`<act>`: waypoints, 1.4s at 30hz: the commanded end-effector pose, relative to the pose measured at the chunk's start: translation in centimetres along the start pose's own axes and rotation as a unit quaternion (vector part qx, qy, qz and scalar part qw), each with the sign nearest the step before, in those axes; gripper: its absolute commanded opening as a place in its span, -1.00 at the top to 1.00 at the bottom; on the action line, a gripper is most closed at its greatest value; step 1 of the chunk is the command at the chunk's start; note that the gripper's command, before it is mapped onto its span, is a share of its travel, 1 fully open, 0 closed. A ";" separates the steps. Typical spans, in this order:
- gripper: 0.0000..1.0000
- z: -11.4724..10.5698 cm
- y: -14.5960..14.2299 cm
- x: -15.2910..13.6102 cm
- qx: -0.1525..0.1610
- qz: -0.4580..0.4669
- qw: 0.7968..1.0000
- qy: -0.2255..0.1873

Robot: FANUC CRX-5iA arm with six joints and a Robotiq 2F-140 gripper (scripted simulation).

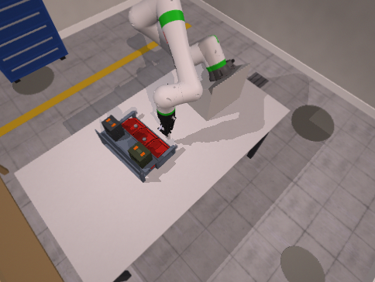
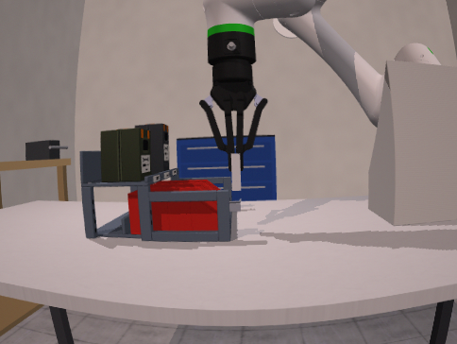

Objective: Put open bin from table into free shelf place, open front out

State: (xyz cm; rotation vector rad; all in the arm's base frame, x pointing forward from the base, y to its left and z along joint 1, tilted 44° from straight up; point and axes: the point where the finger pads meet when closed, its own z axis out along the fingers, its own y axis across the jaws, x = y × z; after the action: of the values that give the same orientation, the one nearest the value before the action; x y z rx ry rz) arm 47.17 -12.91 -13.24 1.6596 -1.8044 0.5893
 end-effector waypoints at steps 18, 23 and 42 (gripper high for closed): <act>1.00 -2.8 0.0 0.0 0.000 0.000 1.000 0.000; 1.00 -2.8 0.0 0.0 0.000 0.000 1.000 0.000; 1.00 -2.8 0.0 0.0 0.000 0.000 1.000 0.000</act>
State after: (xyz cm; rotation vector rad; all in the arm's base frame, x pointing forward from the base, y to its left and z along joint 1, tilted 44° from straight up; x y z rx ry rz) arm 47.55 -11.01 -11.25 1.6593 -1.8043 0.5891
